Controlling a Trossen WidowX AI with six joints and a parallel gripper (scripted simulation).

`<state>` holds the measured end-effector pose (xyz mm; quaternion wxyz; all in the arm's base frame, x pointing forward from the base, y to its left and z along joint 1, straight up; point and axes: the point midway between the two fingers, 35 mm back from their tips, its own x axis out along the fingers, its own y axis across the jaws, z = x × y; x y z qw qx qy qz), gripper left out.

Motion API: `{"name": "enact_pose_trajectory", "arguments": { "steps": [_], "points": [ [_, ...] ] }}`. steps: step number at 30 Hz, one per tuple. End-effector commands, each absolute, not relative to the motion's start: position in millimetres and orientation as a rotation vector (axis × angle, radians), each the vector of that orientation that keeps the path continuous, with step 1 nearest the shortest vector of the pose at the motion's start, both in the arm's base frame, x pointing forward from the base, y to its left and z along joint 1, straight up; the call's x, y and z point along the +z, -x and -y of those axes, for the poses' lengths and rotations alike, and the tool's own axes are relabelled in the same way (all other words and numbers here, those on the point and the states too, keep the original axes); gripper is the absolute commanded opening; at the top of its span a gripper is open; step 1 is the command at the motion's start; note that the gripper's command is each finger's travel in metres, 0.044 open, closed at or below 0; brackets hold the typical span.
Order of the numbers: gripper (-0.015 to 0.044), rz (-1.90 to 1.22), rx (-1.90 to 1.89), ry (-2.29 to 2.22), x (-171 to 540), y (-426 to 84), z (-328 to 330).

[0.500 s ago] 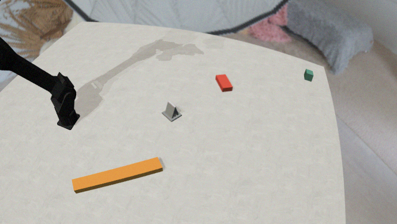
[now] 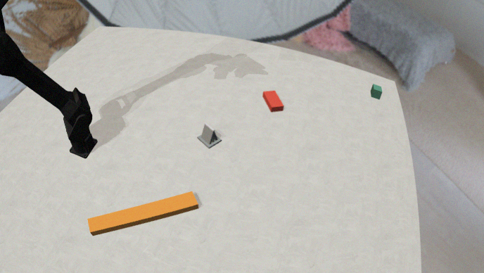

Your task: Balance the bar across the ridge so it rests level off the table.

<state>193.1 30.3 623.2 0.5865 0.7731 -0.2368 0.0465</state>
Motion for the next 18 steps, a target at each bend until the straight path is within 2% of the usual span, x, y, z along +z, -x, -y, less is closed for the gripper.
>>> {"name": "enact_pose_trajectory", "arguments": {
  "steps": [1,18],
  "points": [
    [0.0315,0.519,0.080,-1.606,613.6,-210.8,-45.8],
    [0.0315,0.293,-0.121,-0.821,541.9,-296.4,-72.0]
  ]
}}
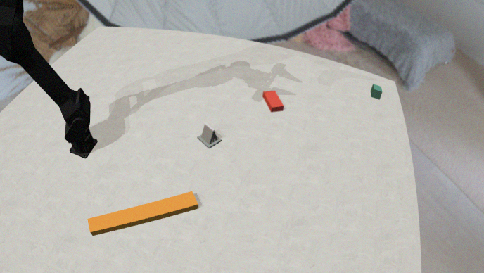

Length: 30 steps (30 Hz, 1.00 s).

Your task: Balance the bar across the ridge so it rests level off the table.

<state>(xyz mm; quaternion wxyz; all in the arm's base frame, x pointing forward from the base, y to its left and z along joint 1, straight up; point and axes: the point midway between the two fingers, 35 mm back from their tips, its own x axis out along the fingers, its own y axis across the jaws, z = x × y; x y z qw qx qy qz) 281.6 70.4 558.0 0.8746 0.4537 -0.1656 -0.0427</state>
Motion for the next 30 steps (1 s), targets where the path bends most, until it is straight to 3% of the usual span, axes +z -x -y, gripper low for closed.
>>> {"name": "enact_pose_trajectory", "arguments": {
  "steps": [1,17,30],
  "points": [
    [0.0315,0.272,-0.132,-0.774,535.9,-301.7,-71.9],
    [0.0315,-0.137,-0.255,-0.101,424.0,-369.0,-44.9],
    [0.0315,-0.538,-0.239,0.305,324.7,-386.2,4.3]
  ]
}}
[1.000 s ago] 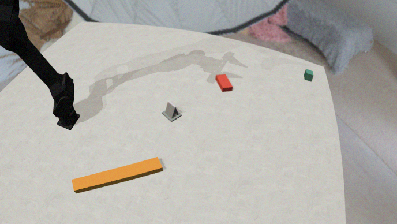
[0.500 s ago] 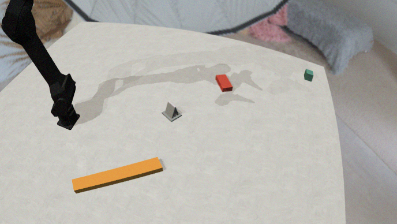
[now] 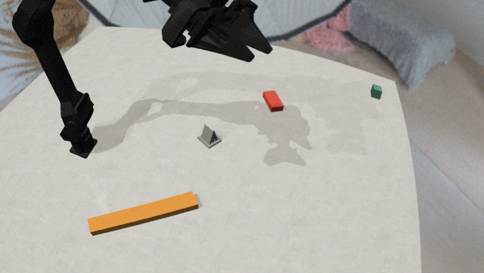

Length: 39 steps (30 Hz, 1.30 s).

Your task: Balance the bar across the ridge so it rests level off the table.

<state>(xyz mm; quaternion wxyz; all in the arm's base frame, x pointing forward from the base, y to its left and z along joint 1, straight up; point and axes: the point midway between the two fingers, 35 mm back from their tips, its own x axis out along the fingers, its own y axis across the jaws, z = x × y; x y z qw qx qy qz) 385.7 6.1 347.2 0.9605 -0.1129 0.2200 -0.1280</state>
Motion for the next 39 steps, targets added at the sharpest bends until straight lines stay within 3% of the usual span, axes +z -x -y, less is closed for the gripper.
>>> {"name": "enact_pose_trajectory", "arguments": {
  "steps": [1,24,39],
  "points": [
    [0.0315,-0.572,-0.231,0.332,316.8,-386.0,8.3],
    [0.0315,-1.286,0.211,0.630,160.8,-318.8,84.7],
    [0.0315,-1.482,0.537,0.561,117.1,-263.9,97.4]
  ]
}}
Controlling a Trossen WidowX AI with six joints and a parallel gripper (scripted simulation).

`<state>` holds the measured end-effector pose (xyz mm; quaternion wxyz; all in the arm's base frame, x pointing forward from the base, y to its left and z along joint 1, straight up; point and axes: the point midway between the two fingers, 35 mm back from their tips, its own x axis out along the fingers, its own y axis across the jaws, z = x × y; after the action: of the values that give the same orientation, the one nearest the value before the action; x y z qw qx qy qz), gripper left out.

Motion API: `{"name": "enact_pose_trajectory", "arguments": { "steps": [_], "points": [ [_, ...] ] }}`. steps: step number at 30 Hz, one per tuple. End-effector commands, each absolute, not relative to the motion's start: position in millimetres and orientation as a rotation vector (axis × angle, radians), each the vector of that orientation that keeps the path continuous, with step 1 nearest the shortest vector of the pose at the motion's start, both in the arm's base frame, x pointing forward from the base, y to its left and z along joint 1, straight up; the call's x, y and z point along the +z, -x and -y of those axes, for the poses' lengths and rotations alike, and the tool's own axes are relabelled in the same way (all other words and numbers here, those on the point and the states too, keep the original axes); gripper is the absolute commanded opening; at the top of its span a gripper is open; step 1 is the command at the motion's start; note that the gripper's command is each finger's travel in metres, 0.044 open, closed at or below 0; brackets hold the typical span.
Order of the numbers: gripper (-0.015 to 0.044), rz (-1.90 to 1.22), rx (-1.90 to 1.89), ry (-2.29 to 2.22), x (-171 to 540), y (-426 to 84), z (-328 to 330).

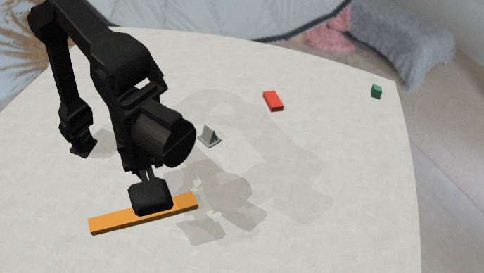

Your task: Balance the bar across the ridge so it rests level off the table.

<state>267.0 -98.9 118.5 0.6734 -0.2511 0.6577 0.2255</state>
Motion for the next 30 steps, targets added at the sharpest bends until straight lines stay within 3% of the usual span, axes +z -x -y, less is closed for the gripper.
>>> {"name": "enact_pose_trajectory", "arguments": {
  "steps": [1,30],
  "points": [
    [0.0315,-1.482,0.537,0.561,117.1,-263.9,97.4],
    [0.0315,-1.482,0.537,0.561,50.2,-265.3,98.0]
  ]
}}
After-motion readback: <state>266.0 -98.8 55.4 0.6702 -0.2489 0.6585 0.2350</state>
